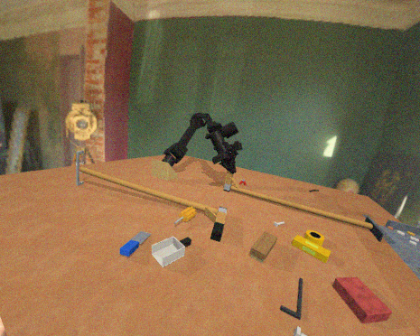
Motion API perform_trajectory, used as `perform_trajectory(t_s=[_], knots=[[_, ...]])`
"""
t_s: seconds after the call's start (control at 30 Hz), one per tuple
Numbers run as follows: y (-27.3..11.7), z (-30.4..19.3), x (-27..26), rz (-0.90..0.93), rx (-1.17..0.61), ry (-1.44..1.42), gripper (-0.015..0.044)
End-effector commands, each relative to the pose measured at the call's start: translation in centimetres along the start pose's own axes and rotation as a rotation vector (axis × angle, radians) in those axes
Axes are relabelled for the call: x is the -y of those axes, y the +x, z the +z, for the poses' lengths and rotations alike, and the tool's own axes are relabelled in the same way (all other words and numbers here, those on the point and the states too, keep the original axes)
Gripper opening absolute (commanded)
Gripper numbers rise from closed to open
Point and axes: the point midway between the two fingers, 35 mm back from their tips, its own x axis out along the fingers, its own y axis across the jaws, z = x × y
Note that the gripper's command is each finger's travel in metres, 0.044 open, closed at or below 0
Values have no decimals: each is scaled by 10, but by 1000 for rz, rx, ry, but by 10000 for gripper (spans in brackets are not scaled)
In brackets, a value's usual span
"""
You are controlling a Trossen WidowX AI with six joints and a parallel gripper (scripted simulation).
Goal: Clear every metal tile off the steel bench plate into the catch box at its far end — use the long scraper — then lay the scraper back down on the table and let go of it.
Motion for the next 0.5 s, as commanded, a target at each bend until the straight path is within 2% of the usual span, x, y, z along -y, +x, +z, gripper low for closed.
perform_trajectory(t_s=[0.0, 0.47], knots=[[3, 10, 1, -1, 10, -2, 0], [16, 27, 7, 1, 13, -5, 0]])
